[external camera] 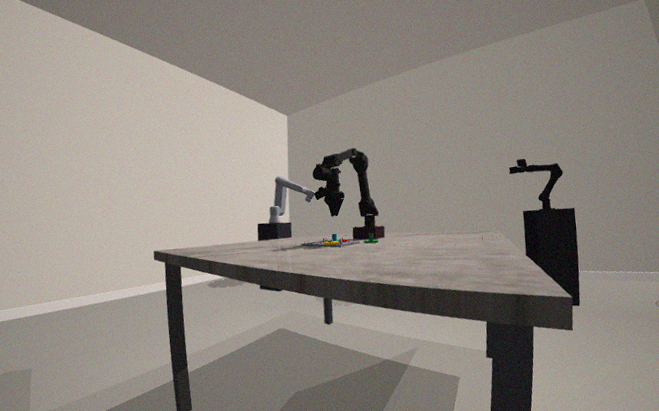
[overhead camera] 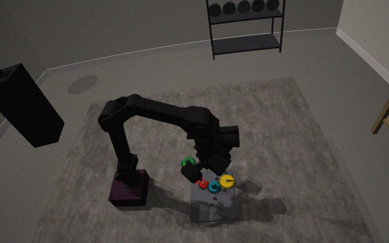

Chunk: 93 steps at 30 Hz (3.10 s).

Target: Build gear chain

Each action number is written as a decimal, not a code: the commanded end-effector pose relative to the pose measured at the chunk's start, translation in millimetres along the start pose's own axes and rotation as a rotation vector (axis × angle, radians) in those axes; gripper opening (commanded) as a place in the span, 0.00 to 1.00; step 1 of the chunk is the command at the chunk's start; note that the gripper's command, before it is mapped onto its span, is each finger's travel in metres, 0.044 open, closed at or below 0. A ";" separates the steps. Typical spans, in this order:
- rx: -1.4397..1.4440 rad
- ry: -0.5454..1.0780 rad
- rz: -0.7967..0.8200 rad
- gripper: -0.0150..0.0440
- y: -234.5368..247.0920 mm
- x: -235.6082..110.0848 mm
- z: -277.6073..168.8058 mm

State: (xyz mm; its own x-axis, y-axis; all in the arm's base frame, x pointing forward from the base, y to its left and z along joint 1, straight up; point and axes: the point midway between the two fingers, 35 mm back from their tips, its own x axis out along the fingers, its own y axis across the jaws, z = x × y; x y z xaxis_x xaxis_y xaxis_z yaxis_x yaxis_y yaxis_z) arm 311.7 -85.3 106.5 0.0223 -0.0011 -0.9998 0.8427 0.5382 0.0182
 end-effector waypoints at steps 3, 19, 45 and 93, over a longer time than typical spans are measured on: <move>0.001 -0.001 0.001 1.00 0.0 -0.8 0.3; 0.001 -0.001 0.001 1.00 0.0 -0.8 0.3; -0.019 0.006 0.016 1.00 90.1 -27.4 -162.0; 0.001 0.025 0.010 1.00 94.7 -45.5 -277.4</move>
State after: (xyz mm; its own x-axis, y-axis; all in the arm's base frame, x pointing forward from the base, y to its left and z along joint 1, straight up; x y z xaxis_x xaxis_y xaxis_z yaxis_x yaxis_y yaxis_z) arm 241.8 199.1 149.3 0.0182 0.0216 -0.9996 0.8408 0.5406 0.0270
